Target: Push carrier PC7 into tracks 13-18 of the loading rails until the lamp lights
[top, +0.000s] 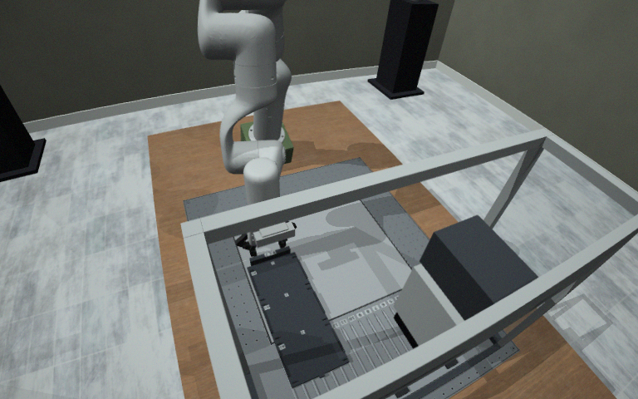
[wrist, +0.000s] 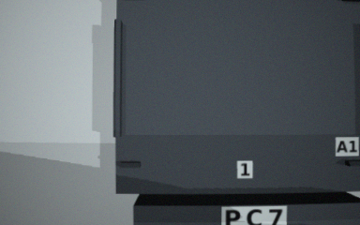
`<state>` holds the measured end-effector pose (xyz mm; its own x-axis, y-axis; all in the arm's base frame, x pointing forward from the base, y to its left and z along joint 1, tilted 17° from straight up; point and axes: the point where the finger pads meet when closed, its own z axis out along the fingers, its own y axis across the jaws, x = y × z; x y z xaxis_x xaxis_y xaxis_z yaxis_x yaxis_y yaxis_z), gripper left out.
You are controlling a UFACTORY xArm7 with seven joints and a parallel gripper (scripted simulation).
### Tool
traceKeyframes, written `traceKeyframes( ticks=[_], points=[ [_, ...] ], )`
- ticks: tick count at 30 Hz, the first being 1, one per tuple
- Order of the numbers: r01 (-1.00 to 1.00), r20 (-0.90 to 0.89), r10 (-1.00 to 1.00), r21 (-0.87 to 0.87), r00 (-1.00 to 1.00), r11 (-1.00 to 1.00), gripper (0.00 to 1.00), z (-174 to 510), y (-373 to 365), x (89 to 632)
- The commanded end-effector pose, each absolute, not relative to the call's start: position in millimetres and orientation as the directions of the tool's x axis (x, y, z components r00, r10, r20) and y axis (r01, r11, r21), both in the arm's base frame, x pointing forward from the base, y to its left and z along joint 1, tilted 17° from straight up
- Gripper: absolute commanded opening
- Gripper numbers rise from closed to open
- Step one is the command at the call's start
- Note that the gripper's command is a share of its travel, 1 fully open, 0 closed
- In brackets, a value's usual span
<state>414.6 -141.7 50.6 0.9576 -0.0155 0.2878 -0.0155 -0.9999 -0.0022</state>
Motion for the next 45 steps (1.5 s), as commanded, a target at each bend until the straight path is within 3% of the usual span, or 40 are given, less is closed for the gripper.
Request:
traceKeyframes(
  ticks=[1,45],
  points=[
    [-0.017,0.29,-0.016,0.002,0.957,-1.0,0.82,53.0,-142.6,420.2],
    [-0.017,0.29,-0.016,0.002,0.957,-1.0,0.82,64.1,-143.2,456.7]
  ],
)
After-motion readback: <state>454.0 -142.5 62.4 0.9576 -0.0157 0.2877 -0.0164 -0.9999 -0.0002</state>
